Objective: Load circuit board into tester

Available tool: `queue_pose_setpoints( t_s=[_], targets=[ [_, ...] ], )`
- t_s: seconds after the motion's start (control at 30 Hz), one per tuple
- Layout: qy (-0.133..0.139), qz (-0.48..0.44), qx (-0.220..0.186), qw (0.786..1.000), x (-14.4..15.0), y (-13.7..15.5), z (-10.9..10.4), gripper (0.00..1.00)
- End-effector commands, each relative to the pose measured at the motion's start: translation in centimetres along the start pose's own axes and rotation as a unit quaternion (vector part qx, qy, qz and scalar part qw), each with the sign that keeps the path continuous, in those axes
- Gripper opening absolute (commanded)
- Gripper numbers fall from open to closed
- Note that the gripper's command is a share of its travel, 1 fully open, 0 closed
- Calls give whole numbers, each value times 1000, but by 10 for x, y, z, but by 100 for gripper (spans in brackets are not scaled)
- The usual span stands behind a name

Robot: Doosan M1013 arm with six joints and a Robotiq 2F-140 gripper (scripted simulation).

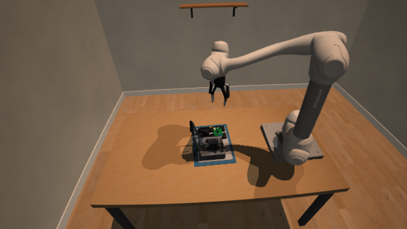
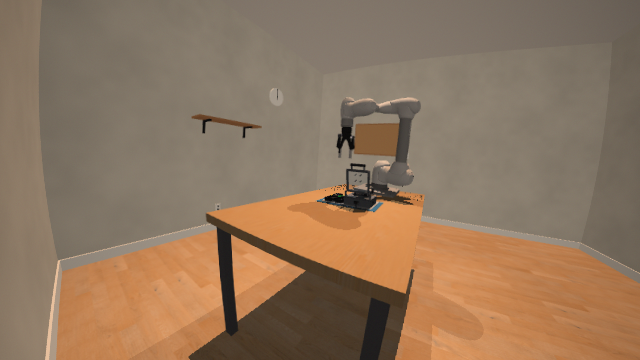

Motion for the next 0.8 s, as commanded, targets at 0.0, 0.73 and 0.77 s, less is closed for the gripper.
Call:
queue_pose_setpoints(
  t_s=[0.0, 0.73, 0.77],
  targets=[
    [0, 84, 3, 996, 0, 1, 0, 58],
    [-1, 419, 3, 908, 0, 1, 0, 58],
    [-1, 434, 3, 901, 0, 1, 0, 58]
  ],
)
Point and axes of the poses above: the point where the finger pads meet when closed, its own z axis out along the fingers, its own x axis across the jaws, y = z × x, the point moved 10 cm from there along -z, back along the fingers, and after that the axes turned 12 degrees about -z, right-handed, at the moved point
